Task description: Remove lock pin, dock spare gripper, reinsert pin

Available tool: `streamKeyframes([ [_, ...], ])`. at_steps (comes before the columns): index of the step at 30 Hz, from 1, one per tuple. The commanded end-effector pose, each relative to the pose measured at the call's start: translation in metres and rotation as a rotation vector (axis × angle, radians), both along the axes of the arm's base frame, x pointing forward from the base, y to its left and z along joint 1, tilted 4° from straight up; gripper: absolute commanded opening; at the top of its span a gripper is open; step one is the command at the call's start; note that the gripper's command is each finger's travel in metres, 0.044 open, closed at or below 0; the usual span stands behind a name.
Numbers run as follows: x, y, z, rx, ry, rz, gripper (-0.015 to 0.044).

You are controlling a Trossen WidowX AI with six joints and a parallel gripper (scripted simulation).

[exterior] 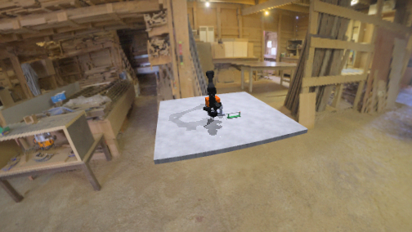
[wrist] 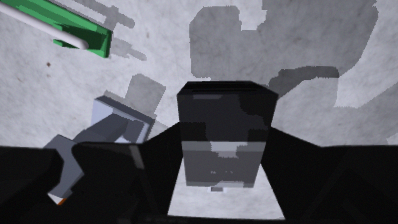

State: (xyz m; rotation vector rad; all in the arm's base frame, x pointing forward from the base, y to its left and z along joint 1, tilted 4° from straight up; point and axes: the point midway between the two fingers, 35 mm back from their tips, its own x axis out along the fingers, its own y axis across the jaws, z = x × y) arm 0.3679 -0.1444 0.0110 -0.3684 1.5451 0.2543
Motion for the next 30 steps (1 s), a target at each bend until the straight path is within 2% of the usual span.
streamKeyframes([
  [1,-0.0008,0.0000,-0.0012,0.000,0.005,0.037,0.0000],
  [30,-0.0090,-0.0016,0.0008,-0.014,0.054,0.742,0.0000],
])
